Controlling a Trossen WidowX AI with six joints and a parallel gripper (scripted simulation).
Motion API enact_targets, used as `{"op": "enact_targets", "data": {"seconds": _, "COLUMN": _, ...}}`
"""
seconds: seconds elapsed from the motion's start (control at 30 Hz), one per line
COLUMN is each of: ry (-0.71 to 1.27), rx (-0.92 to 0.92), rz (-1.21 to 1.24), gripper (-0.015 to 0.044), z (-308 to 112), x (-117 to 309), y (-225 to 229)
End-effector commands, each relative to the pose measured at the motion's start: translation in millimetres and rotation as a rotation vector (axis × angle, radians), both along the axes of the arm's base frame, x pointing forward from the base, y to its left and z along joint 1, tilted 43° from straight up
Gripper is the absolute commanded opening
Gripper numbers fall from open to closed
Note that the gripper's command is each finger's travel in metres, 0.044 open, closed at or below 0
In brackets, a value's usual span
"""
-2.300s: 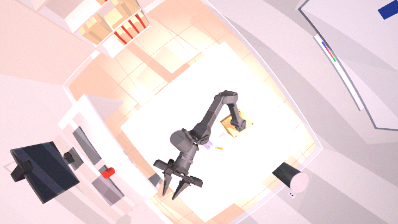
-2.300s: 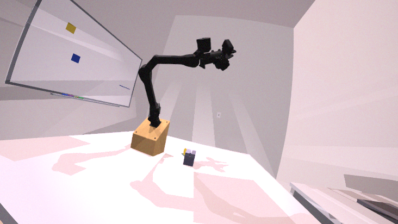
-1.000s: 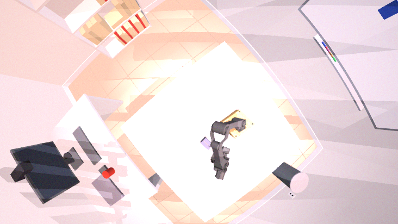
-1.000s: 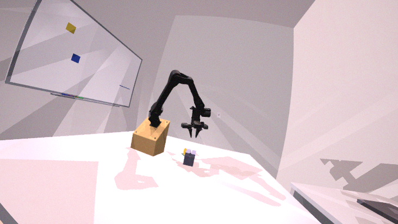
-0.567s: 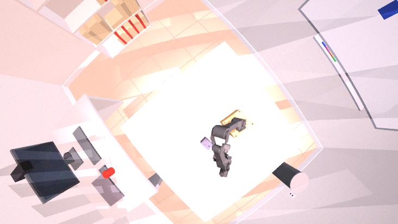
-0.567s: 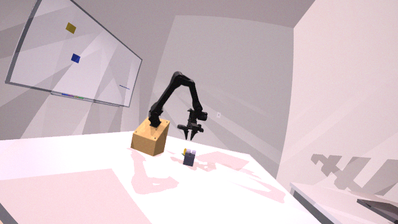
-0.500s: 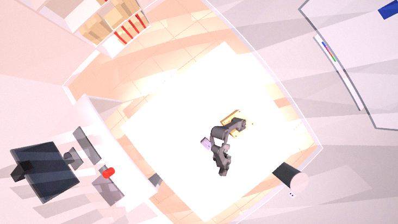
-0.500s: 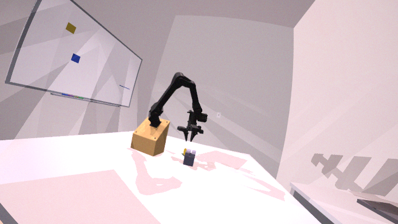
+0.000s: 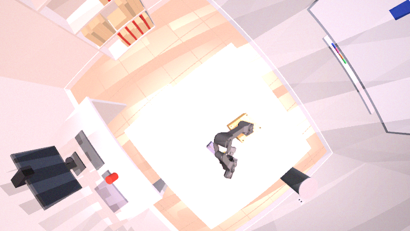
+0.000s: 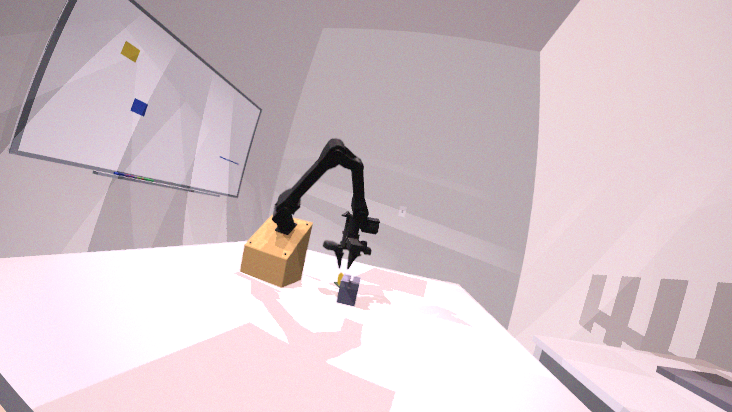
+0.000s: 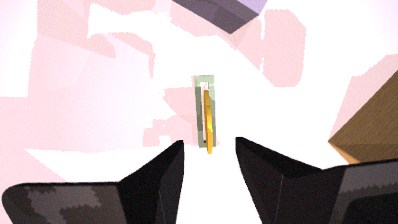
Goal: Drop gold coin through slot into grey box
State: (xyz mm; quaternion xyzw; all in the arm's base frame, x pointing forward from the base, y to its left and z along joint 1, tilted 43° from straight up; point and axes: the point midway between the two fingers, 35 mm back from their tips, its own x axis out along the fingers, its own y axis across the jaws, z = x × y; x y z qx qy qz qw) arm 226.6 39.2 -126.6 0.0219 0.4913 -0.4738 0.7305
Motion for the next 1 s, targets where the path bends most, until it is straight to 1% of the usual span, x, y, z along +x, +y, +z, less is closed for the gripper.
{"op": "enact_targets", "data": {"seconds": 0.0, "ry": 0.004, "rx": -0.005, "rz": 0.002, "gripper": 0.0161, "z": -4.9, "x": -0.2, "y": -5.7}}
{"op": "enact_targets", "data": {"seconds": 0.97, "ry": 0.004, "rx": -0.008, "rz": 0.002, "gripper": 0.0161, "z": -39.1, "x": 2.4, "y": -37.7}}
